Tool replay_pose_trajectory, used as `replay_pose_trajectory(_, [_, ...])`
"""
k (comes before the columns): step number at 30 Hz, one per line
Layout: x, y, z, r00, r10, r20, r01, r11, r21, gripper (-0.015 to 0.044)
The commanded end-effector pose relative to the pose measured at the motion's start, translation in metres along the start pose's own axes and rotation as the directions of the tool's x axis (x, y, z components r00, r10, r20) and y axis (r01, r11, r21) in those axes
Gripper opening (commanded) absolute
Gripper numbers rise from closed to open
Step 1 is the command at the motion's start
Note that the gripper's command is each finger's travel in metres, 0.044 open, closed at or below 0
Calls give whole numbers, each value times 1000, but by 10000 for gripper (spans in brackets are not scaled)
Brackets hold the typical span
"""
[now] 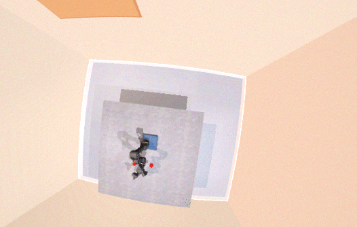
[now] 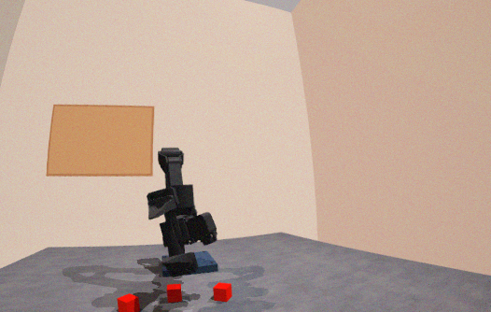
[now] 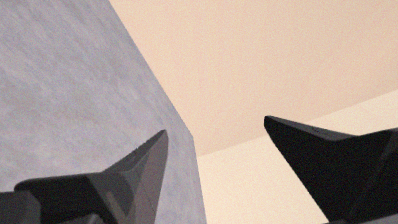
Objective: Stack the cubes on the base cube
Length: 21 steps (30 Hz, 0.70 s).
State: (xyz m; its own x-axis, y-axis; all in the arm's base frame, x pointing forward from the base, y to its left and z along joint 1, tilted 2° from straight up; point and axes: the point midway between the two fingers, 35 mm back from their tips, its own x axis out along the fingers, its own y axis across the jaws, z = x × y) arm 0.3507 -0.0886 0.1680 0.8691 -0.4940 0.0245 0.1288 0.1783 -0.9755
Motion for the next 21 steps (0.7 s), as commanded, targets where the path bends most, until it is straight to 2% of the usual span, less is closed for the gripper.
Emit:
replay_pose_trajectory(1, [1,1,0,1000,5,0,-5,1000,-3,374])
replay_pose_trajectory(5, [12,14,3,994,109,-5,-110,992,-66,269])
replay_pose_trajectory(13, [28,41,5,933,359,-36,-359,913,-193,265])
replay_pose_trajectory(21, [24,58,-1,803,589,-87,-587,759,-281,265])
